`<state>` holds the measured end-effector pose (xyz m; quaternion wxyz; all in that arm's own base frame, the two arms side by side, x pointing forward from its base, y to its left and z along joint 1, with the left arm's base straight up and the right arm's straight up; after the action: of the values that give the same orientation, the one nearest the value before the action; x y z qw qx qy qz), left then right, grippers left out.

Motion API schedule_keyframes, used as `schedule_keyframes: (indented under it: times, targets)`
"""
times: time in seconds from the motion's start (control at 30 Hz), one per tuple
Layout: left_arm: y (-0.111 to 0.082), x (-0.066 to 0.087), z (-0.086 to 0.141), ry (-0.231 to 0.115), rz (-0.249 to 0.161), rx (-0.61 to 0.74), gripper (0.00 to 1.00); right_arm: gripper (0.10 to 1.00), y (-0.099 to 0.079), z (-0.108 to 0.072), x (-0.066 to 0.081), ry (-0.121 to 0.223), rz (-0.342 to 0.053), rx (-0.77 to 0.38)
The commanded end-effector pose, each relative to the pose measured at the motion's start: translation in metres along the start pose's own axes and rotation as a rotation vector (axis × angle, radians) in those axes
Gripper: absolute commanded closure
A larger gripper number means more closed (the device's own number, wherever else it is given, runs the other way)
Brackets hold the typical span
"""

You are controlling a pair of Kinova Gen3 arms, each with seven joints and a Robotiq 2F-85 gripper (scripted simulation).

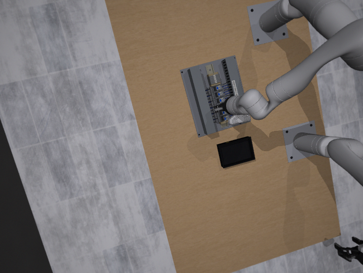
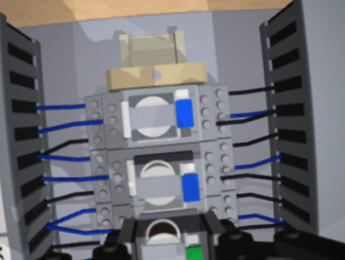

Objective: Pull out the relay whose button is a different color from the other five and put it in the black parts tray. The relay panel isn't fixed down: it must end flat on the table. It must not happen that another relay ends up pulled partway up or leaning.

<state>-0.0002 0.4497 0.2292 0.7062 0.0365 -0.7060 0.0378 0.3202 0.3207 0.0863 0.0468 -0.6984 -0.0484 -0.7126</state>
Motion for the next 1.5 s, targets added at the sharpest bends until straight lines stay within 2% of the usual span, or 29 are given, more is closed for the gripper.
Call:
schedule_keyframes:
  times: [0.0,0.67,1.47]
  targets:
    - [0.0003,0.0008,0.0000,0.000,-0.002,0.000,0.001,1.000,-0.0004,0.0001,0.0008,0.007,0.001,0.000]
    - [0.0003,0.0008,0.0000,0.000,-0.002,0.000,0.001,1.000,-0.0005,-0.0014,0.0009,0.033,-0.002,0.000]
    - [0.0003,0.0008,0.0000,0.000,-0.002,0.000,0.001,1.000,-0.0003,0.0006,0.0011,-0.003,0.002,0.000]
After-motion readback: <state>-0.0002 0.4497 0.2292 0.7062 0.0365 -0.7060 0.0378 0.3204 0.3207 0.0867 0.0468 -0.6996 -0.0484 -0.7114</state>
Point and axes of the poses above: on each arm, the point where the finger pads meet when closed, its own x axis back along the fingers, its own z axis across the jaws, y = z × x, the point moved 3 cm from there along x, back along the fingers, and after that the axes turned 6 degrees about x, right-handed, at the moved point
